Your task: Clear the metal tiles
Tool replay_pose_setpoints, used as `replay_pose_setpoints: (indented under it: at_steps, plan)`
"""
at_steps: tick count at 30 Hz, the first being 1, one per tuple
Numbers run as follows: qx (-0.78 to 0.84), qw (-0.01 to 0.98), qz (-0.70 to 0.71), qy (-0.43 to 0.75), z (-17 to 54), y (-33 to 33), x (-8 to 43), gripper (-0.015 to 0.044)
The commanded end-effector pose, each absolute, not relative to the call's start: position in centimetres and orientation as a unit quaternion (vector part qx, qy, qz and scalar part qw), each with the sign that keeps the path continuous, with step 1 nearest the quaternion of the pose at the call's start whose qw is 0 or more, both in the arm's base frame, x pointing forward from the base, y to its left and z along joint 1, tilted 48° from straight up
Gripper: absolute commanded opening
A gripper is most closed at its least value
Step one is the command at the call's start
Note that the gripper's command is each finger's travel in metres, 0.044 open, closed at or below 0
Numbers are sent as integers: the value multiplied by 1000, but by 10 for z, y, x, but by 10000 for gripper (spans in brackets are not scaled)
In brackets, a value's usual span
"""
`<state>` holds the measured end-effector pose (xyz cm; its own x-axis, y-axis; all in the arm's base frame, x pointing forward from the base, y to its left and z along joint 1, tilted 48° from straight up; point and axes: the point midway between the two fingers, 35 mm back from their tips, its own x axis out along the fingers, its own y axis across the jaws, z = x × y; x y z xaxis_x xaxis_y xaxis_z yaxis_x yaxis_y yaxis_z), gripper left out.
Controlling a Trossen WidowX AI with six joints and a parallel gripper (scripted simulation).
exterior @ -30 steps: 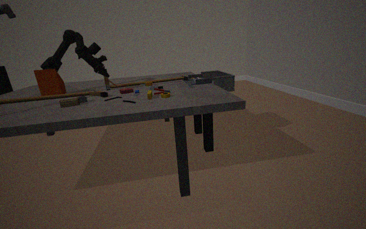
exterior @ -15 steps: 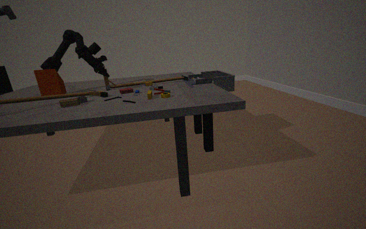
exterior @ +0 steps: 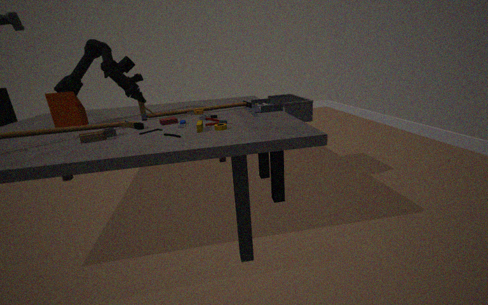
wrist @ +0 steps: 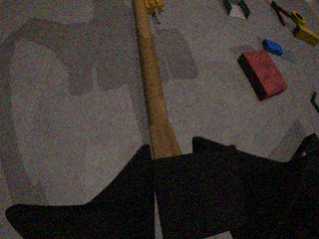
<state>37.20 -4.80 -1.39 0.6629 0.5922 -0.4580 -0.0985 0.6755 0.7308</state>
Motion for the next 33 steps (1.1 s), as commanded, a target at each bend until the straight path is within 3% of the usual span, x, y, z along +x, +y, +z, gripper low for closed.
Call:
replay_pose_setpoints:
  at_steps: [1,33]
  plan:
    - [350,843,196,357,-18,-55,373,0]
    - [376,831,149,382,-39,-75,371,0]
